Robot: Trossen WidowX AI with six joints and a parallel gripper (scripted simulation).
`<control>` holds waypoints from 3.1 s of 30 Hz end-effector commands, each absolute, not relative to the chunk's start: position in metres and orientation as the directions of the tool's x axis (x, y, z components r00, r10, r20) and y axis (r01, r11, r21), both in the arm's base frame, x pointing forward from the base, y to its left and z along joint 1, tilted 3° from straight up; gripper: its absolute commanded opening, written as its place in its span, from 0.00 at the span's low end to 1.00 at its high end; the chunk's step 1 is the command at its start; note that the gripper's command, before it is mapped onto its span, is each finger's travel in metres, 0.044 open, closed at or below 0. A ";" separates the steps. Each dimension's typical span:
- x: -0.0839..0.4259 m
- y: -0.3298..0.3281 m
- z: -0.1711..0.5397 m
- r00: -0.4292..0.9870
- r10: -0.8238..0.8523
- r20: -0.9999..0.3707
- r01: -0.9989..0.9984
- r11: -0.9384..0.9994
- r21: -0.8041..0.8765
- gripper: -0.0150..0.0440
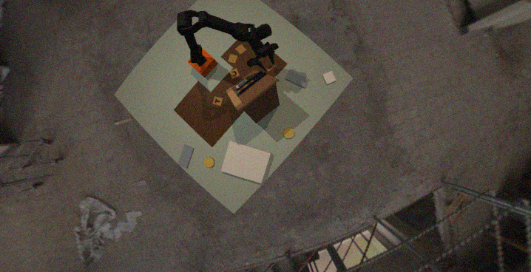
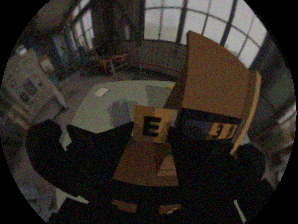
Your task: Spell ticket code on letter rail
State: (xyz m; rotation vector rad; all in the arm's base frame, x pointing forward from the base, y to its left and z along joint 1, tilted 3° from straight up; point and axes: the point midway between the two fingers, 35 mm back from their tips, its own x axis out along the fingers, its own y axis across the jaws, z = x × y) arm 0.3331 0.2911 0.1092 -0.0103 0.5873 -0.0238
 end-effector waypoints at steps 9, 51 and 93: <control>0.332 0.284 0.109 0.831 -0.024 -0.555 0.014 1.000 -0.022 0.25; 0.332 0.262 0.108 0.831 -0.025 -0.555 0.014 1.000 -0.024 0.25; 0.332 0.241 0.108 0.831 -0.027 -0.555 0.014 1.000 -0.026 0.25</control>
